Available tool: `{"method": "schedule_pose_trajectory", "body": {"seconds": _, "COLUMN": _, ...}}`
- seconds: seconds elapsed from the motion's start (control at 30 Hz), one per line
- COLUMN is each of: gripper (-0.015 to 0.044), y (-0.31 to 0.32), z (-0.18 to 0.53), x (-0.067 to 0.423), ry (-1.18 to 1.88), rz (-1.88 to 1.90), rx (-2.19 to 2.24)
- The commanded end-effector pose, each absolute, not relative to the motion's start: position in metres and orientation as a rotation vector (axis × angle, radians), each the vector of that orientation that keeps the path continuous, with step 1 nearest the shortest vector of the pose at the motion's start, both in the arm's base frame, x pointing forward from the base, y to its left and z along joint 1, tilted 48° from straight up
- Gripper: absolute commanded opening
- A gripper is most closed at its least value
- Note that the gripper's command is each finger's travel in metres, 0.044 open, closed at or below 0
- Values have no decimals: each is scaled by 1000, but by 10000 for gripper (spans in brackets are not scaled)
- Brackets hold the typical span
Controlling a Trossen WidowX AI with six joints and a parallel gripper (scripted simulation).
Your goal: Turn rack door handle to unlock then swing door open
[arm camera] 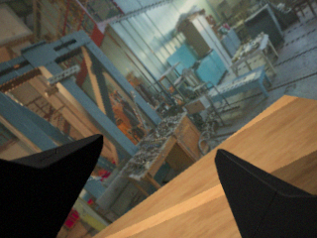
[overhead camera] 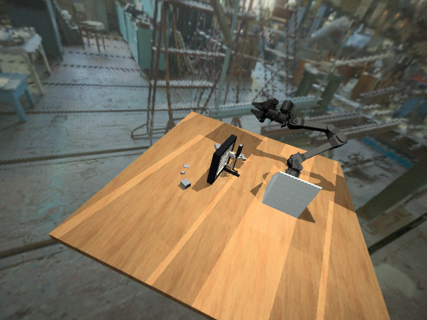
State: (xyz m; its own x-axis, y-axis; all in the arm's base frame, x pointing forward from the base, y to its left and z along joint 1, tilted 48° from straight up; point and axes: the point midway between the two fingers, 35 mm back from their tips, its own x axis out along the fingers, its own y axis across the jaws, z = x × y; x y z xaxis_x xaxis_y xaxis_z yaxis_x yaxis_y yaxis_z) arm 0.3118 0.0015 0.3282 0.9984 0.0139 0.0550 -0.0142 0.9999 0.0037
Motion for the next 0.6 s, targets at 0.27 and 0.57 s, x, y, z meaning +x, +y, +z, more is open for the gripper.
{"method": "schedule_pose_trajectory", "body": {"seconds": 0.27, "gripper": 294, "y": 7, "z": 292, "x": 336, "ry": 172, "rz": -21, "rx": 75}}
{"method": "schedule_pose_trajectory", "body": {"seconds": 0.57, "gripper": 294, "y": 16, "z": 248, "x": 352, "ry": 436, "rz": -86, "rx": 118}}
